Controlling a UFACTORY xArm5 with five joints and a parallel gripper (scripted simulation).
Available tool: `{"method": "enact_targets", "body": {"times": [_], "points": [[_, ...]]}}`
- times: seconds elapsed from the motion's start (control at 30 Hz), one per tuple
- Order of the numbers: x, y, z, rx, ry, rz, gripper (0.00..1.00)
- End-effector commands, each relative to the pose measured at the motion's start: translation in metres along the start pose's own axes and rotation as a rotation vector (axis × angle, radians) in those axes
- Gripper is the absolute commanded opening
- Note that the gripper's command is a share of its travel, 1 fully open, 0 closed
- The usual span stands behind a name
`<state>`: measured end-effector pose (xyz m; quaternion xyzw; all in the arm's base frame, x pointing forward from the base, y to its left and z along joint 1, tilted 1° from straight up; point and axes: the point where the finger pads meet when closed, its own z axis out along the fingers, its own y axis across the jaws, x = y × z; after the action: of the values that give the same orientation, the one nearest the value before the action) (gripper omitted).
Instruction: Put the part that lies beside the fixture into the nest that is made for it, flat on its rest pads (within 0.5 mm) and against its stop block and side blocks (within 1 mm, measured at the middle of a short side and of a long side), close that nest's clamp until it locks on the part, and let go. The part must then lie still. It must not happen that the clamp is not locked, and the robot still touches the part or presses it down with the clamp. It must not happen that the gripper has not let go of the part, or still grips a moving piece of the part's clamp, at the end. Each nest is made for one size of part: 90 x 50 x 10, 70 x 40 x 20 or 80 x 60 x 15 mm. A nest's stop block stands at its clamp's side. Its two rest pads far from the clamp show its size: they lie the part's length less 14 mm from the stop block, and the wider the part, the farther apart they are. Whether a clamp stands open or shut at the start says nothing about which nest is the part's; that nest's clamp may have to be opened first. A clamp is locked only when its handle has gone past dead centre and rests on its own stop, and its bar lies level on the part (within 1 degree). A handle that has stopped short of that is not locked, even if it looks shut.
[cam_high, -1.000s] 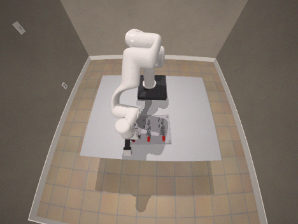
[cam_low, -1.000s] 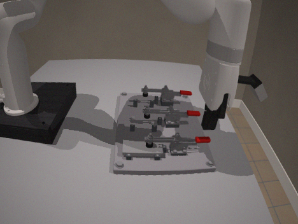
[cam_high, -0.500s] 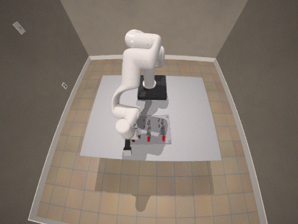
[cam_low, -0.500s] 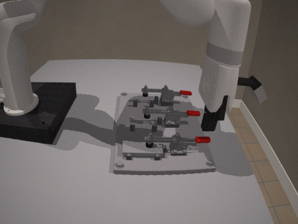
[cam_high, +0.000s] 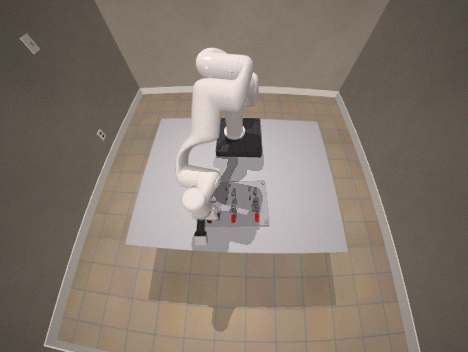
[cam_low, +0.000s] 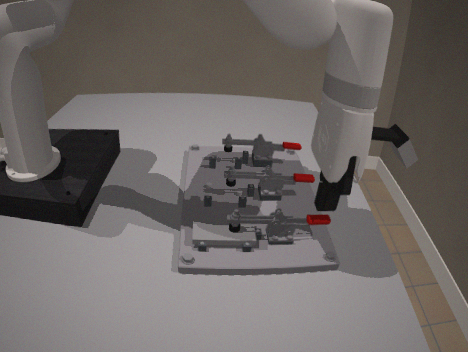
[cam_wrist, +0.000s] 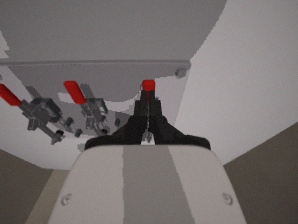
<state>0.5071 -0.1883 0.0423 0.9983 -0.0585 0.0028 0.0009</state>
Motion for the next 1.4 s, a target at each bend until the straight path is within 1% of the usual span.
{"method": "enact_targets", "body": {"times": [0.0, 0.57, 0.93, 1.37], "points": [[0.001, 0.000, -0.002, -0.001, 0.004, 0.000, 0.00], [0.002, 0.000, -0.001, -0.001, 0.004, 0.000, 0.00], [0.003, 0.001, 0.010, -0.001, 0.004, 0.000, 0.00], [0.003, 0.001, 0.011, -0.001, 0.004, 0.000, 0.00]]}}
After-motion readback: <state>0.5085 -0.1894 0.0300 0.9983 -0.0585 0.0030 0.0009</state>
